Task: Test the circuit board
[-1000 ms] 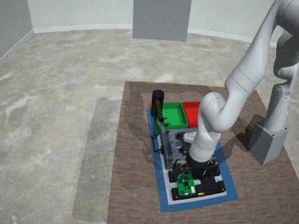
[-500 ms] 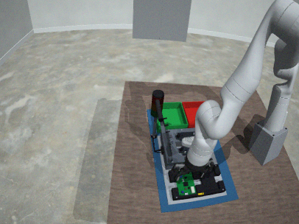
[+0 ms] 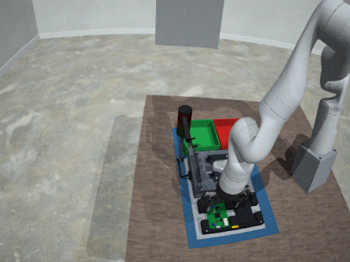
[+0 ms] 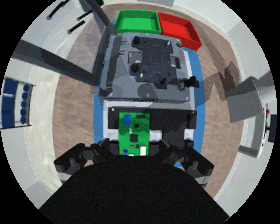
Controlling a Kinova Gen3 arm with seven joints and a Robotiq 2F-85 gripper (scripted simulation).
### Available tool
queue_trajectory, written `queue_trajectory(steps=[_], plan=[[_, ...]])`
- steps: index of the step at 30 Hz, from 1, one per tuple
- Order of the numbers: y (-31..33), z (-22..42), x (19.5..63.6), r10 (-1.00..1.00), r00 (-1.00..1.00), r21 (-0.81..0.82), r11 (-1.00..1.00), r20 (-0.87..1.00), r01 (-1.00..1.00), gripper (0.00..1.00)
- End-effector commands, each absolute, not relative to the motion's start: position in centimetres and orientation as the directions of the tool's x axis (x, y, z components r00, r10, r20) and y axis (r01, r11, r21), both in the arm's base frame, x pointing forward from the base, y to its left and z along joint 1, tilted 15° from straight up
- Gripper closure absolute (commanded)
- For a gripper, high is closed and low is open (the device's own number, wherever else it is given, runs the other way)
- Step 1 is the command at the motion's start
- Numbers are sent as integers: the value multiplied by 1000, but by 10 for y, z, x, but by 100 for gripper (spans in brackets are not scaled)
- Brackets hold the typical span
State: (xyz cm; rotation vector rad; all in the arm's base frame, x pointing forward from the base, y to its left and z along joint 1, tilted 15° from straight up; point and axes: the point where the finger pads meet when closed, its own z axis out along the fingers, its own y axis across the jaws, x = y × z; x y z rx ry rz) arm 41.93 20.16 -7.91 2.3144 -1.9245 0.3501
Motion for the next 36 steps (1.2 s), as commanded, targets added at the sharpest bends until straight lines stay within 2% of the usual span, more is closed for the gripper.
queue_trajectory(steps=[1, 36], plan=[[202, -78, 420, -955, 169, -63, -190, 245, -980, 0], [193, -120, 426, -955, 169, -63, -190, 245, -980, 0]])
